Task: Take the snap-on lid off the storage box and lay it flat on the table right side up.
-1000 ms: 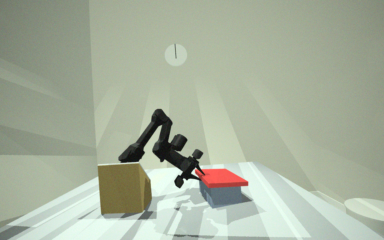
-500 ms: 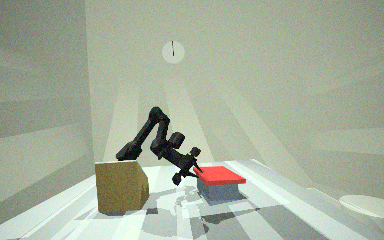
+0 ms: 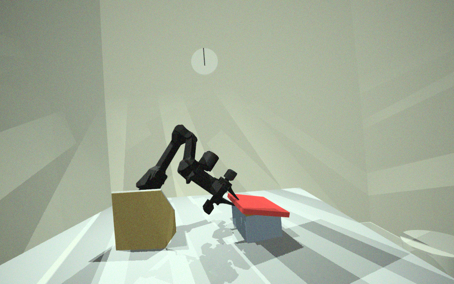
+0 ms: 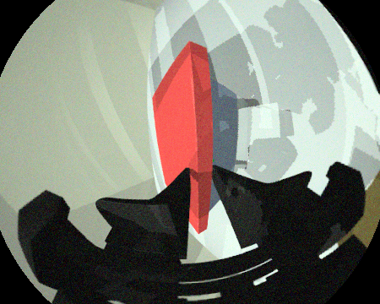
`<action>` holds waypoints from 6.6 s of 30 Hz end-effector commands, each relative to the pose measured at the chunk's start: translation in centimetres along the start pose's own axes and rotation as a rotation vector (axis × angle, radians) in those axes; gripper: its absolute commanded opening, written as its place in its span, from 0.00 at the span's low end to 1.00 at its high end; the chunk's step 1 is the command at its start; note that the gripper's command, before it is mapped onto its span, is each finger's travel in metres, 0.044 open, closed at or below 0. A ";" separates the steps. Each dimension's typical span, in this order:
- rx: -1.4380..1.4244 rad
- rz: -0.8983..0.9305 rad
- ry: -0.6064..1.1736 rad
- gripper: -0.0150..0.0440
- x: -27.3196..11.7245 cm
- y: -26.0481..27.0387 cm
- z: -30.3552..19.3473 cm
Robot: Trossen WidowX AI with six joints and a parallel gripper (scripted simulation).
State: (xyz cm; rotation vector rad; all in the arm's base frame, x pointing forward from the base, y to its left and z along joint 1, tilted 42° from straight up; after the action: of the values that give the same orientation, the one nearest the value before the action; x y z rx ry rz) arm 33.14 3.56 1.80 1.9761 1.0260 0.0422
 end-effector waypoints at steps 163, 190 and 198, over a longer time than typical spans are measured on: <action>-0.006 0.005 0.001 0.25 -7.3 10.0 -13.1; -0.004 0.006 0.002 0.25 -7.7 9.9 -18.5; -0.003 0.006 0.003 0.25 -7.8 9.9 -20.1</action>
State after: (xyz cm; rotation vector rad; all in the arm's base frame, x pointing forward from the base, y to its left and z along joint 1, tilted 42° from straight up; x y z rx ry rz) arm 26.60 9.39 22.97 1.9732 1.0408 0.0431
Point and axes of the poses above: the point midway between the two fingers, 35 mm back from their tips, its own x axis out along the fingers, its own y axis across the jaws, z = x × y, the point moved 2 cm from there along -x, back along the fingers, and after that the axes turned 2 degrees about -x, right-handed, at the moved point
